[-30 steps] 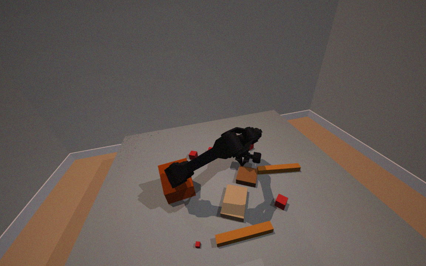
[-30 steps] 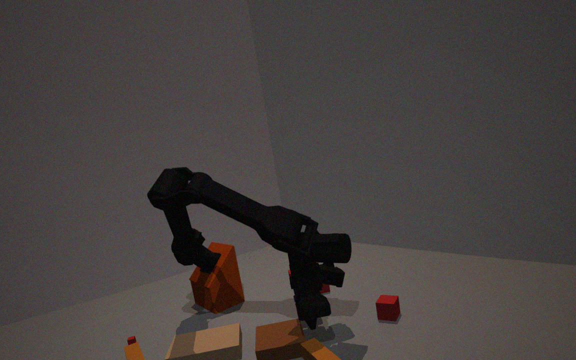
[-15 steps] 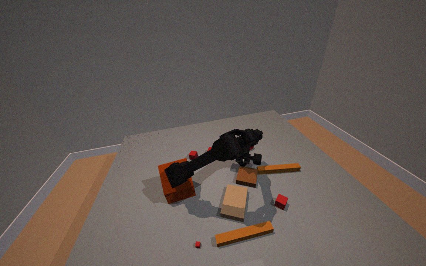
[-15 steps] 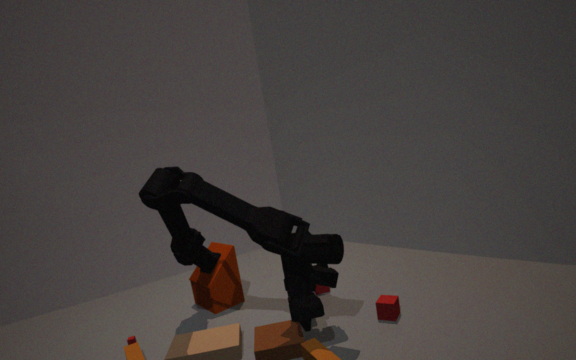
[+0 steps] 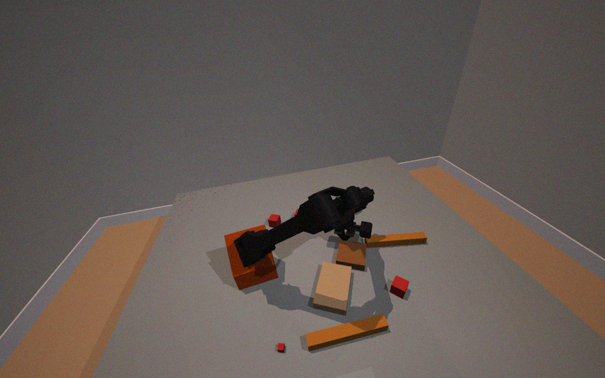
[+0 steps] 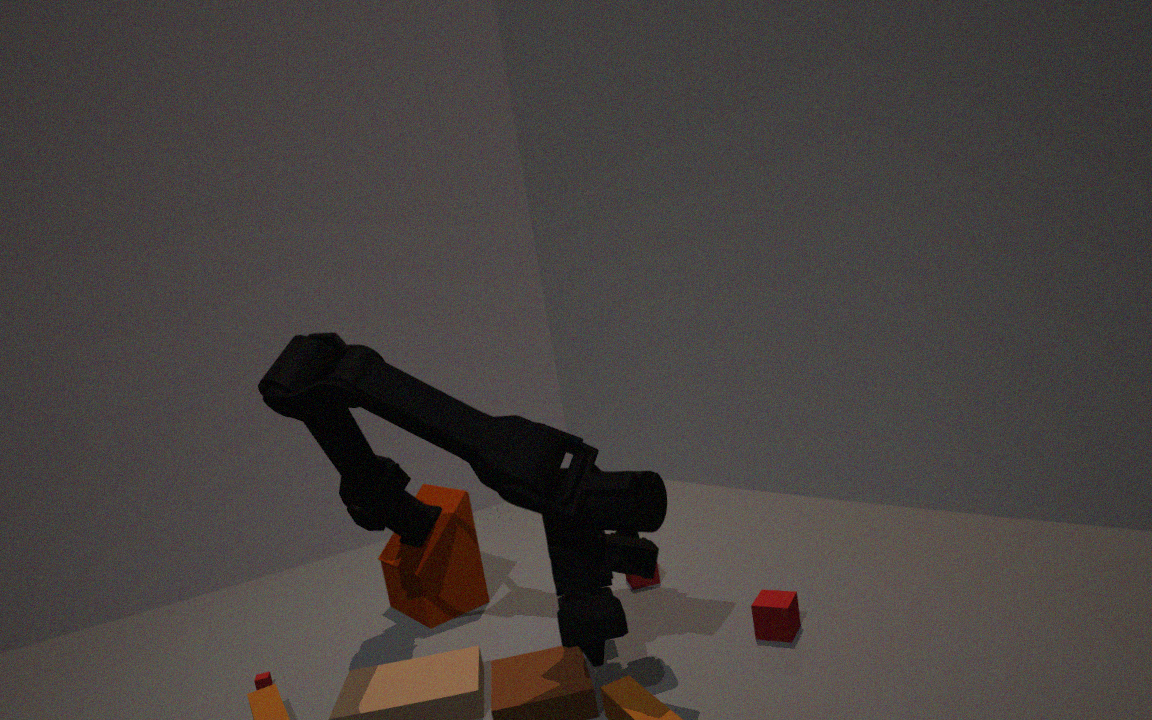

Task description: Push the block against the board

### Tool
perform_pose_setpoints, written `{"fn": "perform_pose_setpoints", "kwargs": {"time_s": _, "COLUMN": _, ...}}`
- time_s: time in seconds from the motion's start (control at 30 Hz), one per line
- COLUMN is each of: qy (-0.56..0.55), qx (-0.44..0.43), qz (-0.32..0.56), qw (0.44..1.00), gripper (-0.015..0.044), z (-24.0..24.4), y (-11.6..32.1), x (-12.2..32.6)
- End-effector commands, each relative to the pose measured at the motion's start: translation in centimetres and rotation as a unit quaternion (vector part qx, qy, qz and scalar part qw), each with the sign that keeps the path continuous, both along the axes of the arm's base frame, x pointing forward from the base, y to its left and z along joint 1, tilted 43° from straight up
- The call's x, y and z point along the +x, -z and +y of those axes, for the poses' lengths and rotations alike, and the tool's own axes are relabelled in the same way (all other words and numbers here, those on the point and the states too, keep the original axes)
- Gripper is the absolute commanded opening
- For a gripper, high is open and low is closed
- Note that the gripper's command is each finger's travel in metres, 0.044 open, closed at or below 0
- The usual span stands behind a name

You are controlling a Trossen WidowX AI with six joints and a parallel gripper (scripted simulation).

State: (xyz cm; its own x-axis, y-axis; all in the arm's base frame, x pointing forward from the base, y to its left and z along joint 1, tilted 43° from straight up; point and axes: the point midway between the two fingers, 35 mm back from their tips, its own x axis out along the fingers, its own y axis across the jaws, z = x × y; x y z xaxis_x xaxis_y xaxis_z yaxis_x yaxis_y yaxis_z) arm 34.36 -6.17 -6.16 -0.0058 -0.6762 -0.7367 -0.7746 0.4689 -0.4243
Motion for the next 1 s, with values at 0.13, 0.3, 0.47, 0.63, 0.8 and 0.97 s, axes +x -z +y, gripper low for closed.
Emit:
{"fn": "perform_pose_setpoints", "kwargs": {"time_s": 0.13, "qy": 0.000, "qx": -0.002, "qz": 0.003, "qw": 1.000, "gripper": 0.0000, "z": 0.2, "y": 0.4, "x": 0.4}}
{"fn": "perform_pose_setpoints", "kwargs": {"time_s": 0.3, "qy": 0.000, "qx": -0.002, "qz": 0.003, "qw": 1.000, "gripper": 0.0000, "z": 0.7, "y": 0.8, "x": 1.0}}
{"fn": "perform_pose_setpoints", "kwargs": {"time_s": 0.47, "qy": 0.000, "qx": -0.002, "qz": 0.003, "qw": 1.000, "gripper": 0.0000, "z": 1.1, "y": 1.3, "x": 1.5}}
{"fn": "perform_pose_setpoints", "kwargs": {"time_s": 0.63, "qy": 0.000, "qx": -0.002, "qz": 0.003, "qw": 1.000, "gripper": 0.0000, "z": 1.6, "y": 1.7, "x": 2.0}}
{"fn": "perform_pose_setpoints", "kwargs": {"time_s": 0.8, "qy": 0.000, "qx": -0.002, "qz": 0.003, "qw": 1.000, "gripper": 0.0000, "z": 2.1, "y": 2.2, "x": 2.5}}
{"fn": "perform_pose_setpoints", "kwargs": {"time_s": 0.97, "qy": 0.000, "qx": -0.002, "qz": 0.002, "qw": 1.000, "gripper": 0.0000, "z": 2.6, "y": 2.6, "x": 3.0}}
